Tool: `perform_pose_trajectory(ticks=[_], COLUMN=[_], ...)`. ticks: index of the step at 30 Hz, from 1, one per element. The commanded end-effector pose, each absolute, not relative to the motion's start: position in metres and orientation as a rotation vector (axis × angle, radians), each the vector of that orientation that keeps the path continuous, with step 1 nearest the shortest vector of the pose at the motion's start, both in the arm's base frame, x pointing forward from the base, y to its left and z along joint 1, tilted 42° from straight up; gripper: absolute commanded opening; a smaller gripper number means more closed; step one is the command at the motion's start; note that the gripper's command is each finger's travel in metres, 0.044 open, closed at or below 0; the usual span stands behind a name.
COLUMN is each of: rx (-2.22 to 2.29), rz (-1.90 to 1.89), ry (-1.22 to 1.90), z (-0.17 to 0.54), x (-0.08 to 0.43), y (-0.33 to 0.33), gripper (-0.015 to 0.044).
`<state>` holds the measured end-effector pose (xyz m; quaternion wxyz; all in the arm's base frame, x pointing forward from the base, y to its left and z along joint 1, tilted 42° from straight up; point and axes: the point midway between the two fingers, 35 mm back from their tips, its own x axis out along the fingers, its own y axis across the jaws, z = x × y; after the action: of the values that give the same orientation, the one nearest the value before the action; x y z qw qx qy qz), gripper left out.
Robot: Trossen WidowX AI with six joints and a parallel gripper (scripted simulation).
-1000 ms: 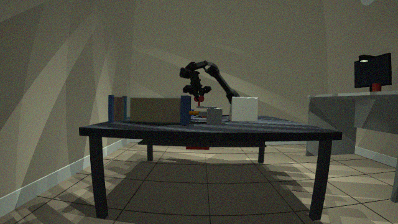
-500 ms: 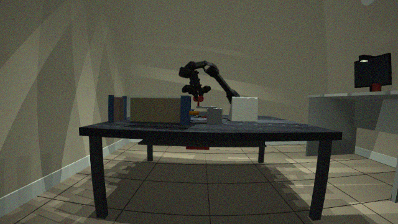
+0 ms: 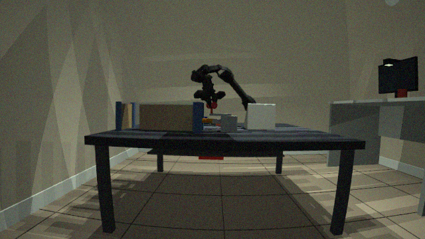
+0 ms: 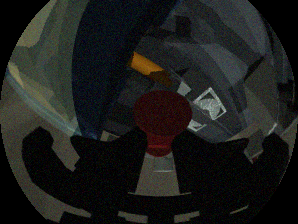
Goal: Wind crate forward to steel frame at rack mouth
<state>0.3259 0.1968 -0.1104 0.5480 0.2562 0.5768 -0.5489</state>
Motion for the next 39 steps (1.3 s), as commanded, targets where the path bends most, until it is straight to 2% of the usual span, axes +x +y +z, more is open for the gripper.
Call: perform_pose_trajectory(ticks=[1, 39], rx=[0.618, 0.621], rz=[-1.281, -1.278], ry=[1.379, 1.384], z=[-0.124, -0.154], x=[0.324, 0.298], y=[0.213, 0.253], gripper=[0.0000, 0.0000])
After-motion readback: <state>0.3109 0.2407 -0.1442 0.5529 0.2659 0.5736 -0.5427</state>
